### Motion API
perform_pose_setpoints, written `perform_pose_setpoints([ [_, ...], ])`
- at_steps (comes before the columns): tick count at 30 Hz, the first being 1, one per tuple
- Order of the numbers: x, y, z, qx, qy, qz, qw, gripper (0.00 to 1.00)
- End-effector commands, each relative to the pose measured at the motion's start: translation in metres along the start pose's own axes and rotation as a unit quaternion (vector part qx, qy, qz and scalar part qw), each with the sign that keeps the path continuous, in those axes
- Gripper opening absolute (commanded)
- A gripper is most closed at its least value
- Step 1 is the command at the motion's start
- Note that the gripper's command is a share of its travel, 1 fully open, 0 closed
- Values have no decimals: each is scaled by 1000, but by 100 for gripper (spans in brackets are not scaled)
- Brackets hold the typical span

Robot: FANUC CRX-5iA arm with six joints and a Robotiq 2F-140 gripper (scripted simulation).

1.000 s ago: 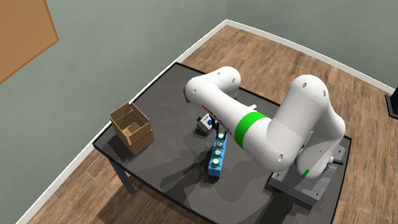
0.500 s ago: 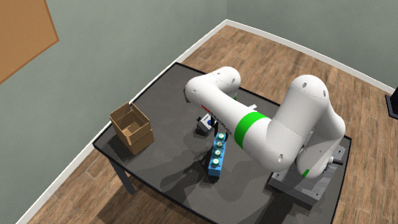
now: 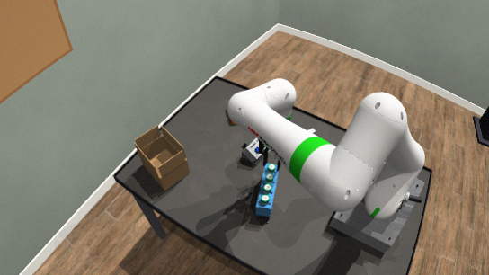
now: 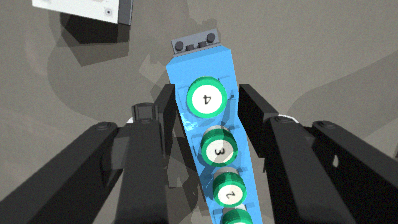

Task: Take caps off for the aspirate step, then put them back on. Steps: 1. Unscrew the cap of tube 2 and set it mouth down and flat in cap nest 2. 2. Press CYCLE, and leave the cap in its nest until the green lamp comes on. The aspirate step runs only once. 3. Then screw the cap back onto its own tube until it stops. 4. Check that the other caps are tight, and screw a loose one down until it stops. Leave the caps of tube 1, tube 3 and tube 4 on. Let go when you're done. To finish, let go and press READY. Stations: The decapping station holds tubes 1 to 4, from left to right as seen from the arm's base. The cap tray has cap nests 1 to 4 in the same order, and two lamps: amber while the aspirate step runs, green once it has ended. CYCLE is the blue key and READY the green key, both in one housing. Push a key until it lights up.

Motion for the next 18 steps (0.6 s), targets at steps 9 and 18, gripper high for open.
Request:
perform_pose_setpoints([
  [9, 0, -27, 0, 0, 0, 1, 1000, 41],
  [18, -27, -34, 37, 0, 106, 1, 994, 10],
])
Point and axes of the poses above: the point where the finger pads meet when closed, its own y axis out along the fingers, its own x axis across the jaws, z = x × y, the point moved 2 cm from there along -y, back along the fingers, and after that the axes turned 3 degrees about y, right-handed, at the moved point
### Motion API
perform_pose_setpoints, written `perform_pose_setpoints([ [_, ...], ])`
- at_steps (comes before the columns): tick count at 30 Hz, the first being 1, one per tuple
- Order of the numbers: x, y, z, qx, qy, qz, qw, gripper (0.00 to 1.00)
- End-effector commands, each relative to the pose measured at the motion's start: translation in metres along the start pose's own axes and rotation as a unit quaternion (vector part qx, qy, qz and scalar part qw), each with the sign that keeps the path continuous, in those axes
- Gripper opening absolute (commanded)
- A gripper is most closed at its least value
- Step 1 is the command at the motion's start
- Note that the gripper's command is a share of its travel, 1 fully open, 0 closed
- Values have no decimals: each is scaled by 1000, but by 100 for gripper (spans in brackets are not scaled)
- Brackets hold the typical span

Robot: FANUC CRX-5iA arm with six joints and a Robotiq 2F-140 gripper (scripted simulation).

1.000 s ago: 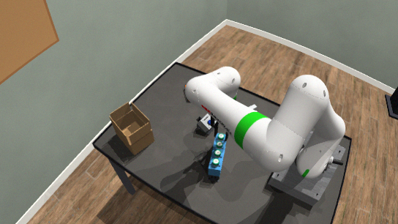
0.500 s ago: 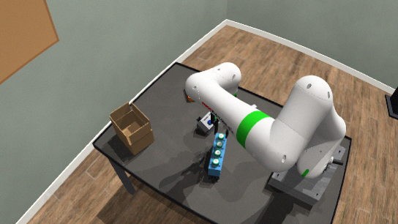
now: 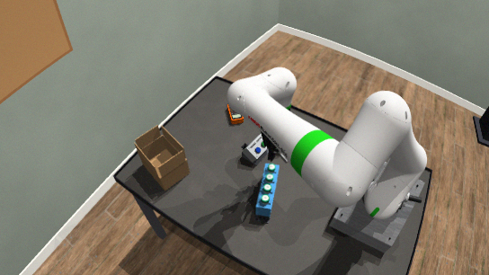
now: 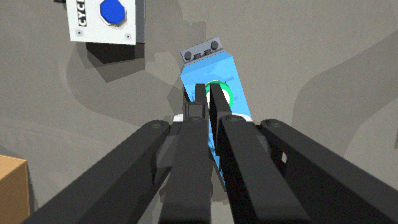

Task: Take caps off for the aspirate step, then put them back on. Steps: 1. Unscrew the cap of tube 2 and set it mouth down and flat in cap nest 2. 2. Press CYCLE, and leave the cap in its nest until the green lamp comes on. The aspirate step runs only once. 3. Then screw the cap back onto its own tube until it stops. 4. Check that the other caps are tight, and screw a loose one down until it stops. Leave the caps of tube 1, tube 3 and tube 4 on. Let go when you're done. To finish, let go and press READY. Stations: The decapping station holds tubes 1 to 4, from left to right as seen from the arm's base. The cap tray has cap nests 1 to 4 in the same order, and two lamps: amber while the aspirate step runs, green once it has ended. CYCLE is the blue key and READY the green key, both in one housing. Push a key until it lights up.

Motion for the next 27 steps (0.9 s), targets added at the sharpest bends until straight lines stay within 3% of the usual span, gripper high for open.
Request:
perform_pose_setpoints([
  [1, -19, 2, 22, 1, 47, -5, 999, 10],
  [7, -32, 2, 36, 1, 47, -5, 999, 10],
  [17, -82, 40, 90, 1, 47, -5, 999, 10],
  [19, -82, 40, 90, 1, 47, -5, 999, 10],
  [23, -102, 56, 112, 1, 47, -5, 999, 10],
  [27, -104, 57, 114, 1, 47, -5, 999, 10],
])
Point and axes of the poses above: the point where the finger pads meet when closed, its own y axis out along the fingers, its own x axis across the jaws, z = x × y, the point moved 2 cm from there along -y, back along the fingers, and after that the axes turned 3 degrees about y, right-handed, at the moved point
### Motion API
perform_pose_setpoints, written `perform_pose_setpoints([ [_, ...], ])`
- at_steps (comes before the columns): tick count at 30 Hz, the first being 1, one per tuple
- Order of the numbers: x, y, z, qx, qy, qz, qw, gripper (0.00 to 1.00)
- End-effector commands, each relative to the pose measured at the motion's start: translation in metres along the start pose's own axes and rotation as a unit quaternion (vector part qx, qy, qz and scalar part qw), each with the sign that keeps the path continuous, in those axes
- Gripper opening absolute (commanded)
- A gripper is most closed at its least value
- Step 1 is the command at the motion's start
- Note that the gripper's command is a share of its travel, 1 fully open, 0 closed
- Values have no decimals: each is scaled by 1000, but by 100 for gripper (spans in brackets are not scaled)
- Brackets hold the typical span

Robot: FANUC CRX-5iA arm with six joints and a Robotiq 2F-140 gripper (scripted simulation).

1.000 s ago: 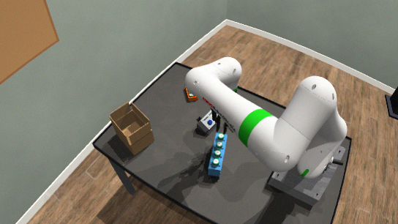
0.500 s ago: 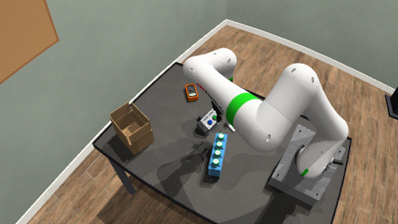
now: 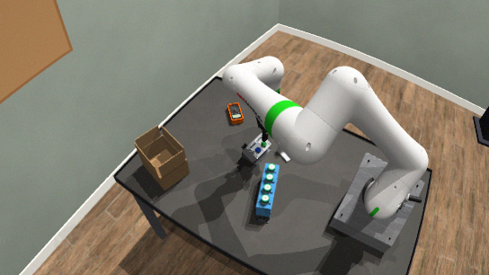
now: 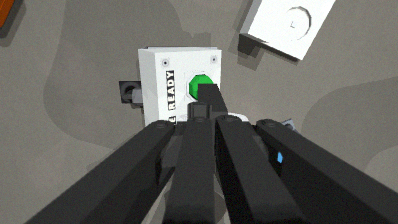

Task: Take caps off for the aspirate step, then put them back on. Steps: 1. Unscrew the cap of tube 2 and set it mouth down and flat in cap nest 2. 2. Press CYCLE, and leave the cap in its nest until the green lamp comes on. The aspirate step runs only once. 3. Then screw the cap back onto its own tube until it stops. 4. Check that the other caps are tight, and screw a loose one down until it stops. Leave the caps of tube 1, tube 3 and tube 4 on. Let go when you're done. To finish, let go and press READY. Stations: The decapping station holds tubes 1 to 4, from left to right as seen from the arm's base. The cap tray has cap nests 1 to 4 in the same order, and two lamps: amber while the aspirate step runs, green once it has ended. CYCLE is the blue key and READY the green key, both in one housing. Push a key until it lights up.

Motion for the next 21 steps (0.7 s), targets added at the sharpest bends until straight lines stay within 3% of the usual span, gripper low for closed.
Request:
perform_pose_setpoints([
  [1, -3, 0, 1, 0, 0, 0, 1000, 10],
  [11, -3, 18, 1, 0, 0, 0, 1000, 10],
  [21, -3, 18, 1, 0, 0, 0, 1000, 10],
])
Point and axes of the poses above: the point where the finger pads meet when closed, its own y axis out along the fingers, its own x axis across the jaws, z = x × y, the point moved 2 cm from there along -y, back along the fingers, and after that the axes turned 3 degrees about y, right-handed, at the moved point
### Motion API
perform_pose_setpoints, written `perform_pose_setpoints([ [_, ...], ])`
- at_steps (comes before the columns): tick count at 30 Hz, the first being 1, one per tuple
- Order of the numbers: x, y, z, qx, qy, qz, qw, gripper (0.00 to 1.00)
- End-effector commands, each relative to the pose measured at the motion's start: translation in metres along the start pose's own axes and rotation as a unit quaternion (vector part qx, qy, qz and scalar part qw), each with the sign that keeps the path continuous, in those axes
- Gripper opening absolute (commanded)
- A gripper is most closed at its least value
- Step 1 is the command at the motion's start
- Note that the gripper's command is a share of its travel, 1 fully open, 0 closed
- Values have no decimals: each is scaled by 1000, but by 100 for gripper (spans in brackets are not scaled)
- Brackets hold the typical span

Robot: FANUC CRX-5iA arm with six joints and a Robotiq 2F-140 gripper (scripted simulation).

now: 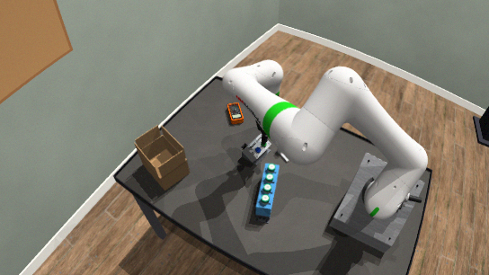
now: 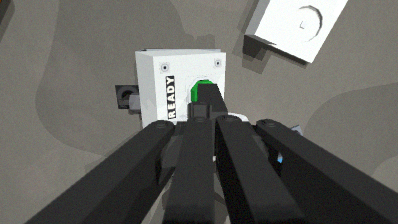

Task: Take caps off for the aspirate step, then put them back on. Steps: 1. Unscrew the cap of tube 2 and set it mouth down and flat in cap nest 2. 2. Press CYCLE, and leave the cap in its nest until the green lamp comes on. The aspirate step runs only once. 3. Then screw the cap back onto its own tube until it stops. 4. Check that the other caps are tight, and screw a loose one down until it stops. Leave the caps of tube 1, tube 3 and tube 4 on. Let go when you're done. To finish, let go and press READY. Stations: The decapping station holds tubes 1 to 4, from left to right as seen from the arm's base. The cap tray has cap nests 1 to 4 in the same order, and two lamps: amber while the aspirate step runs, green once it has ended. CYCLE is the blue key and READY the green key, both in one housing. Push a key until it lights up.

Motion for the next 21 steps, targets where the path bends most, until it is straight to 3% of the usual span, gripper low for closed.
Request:
perform_pose_setpoints([
  [1, -1, 0, 0, 0, 0, 1, 1000, 10],
  [21, -1, 5, 0, 0, 0, 1, 1000, 10],
])
Point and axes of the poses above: the point where the finger pads meet when closed, its own y axis out along the fingers, its own x axis across the jaws, z = x × y, the point moved 2 cm from there along -y, back along the fingers, and after that the axes turned 3 degrees about y, right-handed, at the moved point
